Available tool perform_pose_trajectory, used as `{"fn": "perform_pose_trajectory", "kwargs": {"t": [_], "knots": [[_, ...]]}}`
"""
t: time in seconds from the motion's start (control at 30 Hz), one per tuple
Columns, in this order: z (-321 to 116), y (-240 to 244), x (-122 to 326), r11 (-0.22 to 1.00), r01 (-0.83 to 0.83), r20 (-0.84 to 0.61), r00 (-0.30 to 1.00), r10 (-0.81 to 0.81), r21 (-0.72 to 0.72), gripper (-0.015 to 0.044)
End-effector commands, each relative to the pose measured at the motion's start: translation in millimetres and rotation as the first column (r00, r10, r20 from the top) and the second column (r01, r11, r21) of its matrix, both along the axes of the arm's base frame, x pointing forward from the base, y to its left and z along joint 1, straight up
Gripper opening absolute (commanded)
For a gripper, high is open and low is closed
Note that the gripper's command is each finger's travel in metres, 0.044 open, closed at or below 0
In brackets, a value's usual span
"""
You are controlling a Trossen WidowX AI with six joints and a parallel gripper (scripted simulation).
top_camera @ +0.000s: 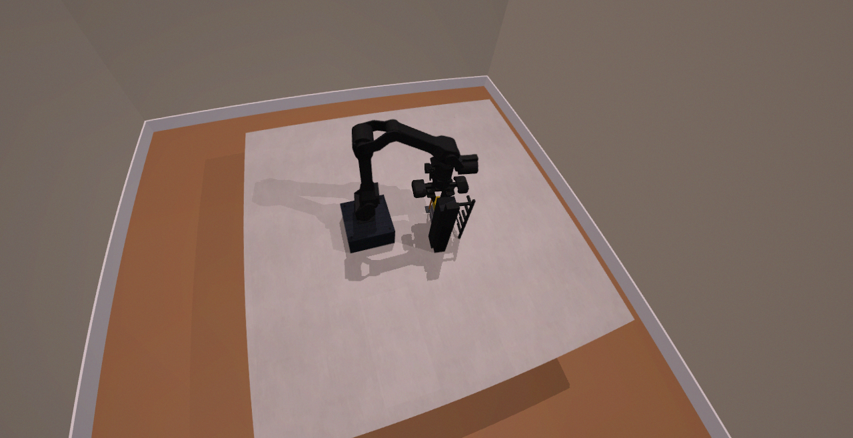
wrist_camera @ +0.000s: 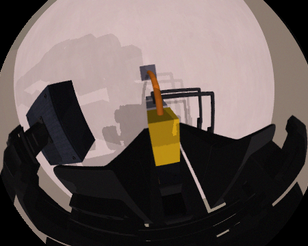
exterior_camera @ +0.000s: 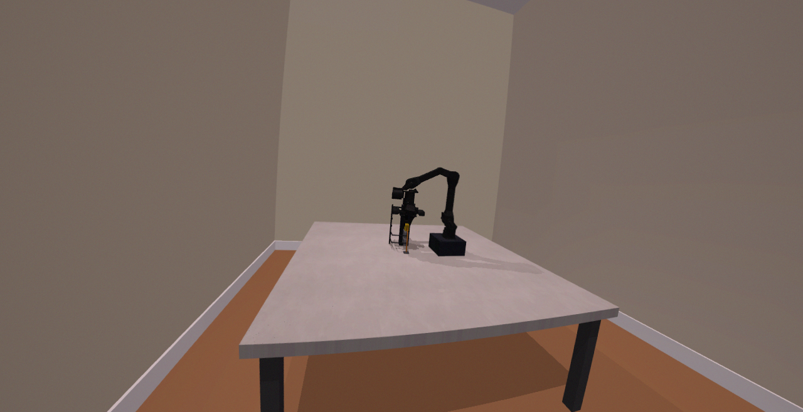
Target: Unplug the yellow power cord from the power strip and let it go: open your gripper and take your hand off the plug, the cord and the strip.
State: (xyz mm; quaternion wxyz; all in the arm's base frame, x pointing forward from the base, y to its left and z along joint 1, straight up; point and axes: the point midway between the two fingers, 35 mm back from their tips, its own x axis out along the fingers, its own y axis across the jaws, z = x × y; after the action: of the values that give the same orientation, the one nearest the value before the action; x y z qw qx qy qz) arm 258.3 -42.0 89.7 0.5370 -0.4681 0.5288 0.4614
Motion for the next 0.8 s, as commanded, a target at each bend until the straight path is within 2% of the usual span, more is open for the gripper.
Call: {"fn": "perform_pose_trajectory", "kwargs": {"t": [0.0, 0.2, 0.77], "knots": [[0.4, -0.1, 0.8, 1.0, 0.001, 0.004, 1.0, -0.001, -0.001, 0.0042], [0.4, -0.1, 0.8, 1.0, 0.001, 0.004, 1.0, -0.001, -0.001, 0.0002], [0.5, 22.8, 6.0, 1.0, 0.0, 0.003, 1.0, 0.0, 0.002, 0.0]]}}
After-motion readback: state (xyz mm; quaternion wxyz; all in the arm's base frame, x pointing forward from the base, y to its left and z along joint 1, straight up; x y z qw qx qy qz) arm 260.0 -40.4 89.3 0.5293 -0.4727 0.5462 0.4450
